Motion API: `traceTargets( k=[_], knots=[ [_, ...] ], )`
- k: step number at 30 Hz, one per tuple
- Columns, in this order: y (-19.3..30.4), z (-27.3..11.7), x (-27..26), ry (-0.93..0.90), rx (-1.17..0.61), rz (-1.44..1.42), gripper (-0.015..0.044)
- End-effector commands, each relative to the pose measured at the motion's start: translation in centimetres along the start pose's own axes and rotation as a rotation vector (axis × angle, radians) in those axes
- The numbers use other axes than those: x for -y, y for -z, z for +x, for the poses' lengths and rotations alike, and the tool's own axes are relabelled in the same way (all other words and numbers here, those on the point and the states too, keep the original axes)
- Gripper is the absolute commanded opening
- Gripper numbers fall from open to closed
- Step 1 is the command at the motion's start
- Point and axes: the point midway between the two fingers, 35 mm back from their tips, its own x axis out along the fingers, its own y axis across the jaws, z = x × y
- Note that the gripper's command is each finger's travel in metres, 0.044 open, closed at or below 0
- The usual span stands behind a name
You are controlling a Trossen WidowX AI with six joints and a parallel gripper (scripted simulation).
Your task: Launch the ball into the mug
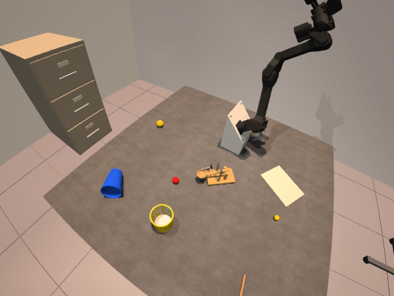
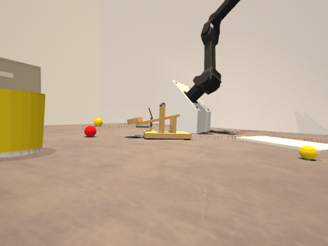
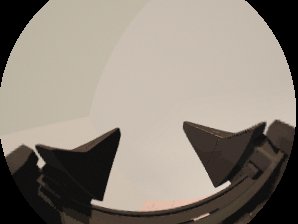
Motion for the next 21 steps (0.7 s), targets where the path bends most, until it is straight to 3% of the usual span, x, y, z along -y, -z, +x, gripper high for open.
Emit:
traceTargets(
  k=[1,21],
  knots=[
    [-0.1,0.0,0.1,0.002,0.004,-0.003,0.0426],
    [-12.2,-7.5,12.2,0.336,0.368,-0.349,0.0440]
  ],
)
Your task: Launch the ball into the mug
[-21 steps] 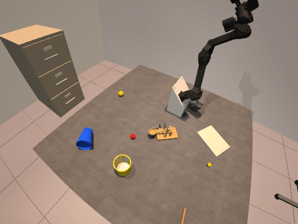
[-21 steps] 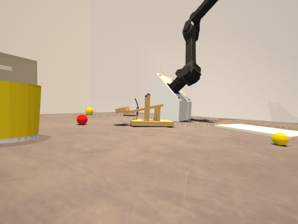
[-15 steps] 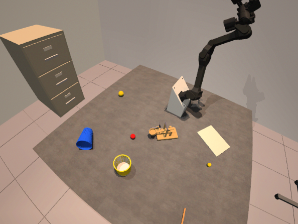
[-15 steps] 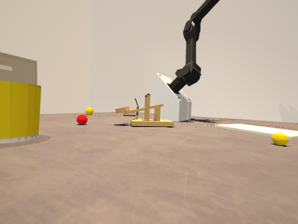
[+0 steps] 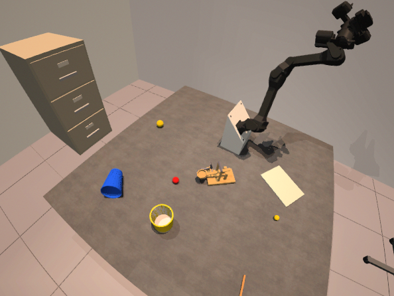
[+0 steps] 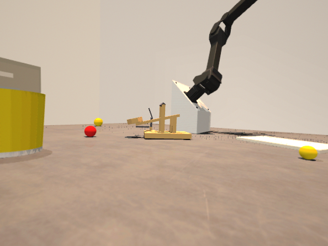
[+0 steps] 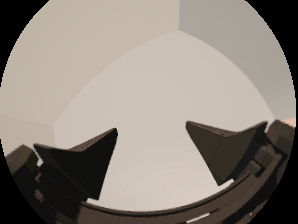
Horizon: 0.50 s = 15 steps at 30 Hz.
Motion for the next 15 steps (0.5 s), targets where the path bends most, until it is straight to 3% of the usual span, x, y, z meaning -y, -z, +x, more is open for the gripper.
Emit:
traceTargets(
  k=[1,15],
  knots=[
    [-1.7,-0.7,3.3,0.081,0.065,-0.043,0.0440],
    [-6.3,-4.7,11.6,0.316,0.204,-0.305,0.0440]
  ],
)
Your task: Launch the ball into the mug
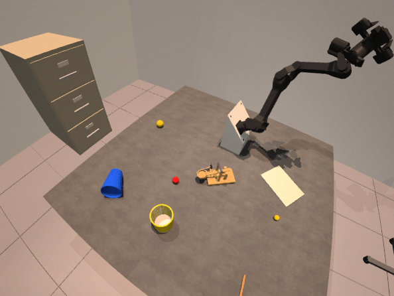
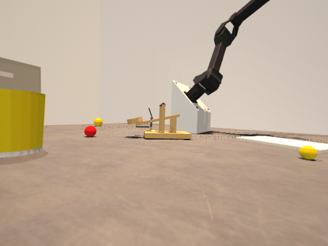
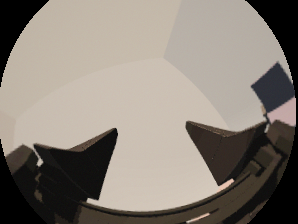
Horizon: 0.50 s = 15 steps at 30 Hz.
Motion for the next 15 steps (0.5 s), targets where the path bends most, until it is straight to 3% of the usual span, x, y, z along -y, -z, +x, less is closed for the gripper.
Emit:
traceTargets(
  k=[1,15],
  knots=[
    [-0.8,-0.5,2.8,0.072,0.029,-0.080,0.0440],
    [-3.6,-4.5,14.1,0.411,0.055,-0.370,0.0440]
  ],
)
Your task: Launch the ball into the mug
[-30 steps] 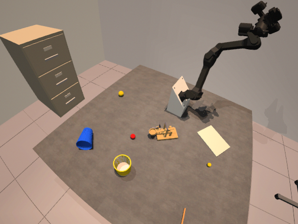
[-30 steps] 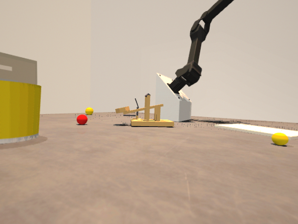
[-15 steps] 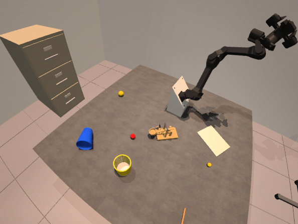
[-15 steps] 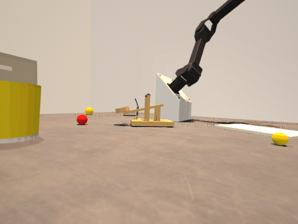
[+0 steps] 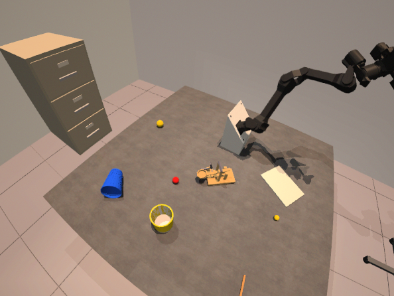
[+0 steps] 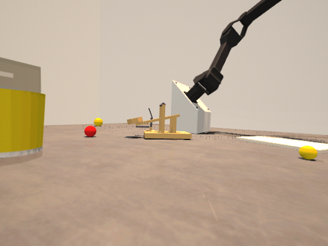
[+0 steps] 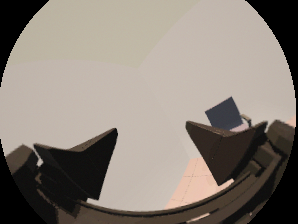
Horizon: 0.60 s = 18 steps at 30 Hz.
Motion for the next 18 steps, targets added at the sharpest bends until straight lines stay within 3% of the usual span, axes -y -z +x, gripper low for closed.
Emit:
traceTargets(
  k=[1,18],
  knots=[
    [0.3,-0.3,2.1,0.061,-0.009,-0.030,0.0440],
    [0.9,-4.5,14.6,0.459,-0.055,-0.220,0.0440]
  ],
)
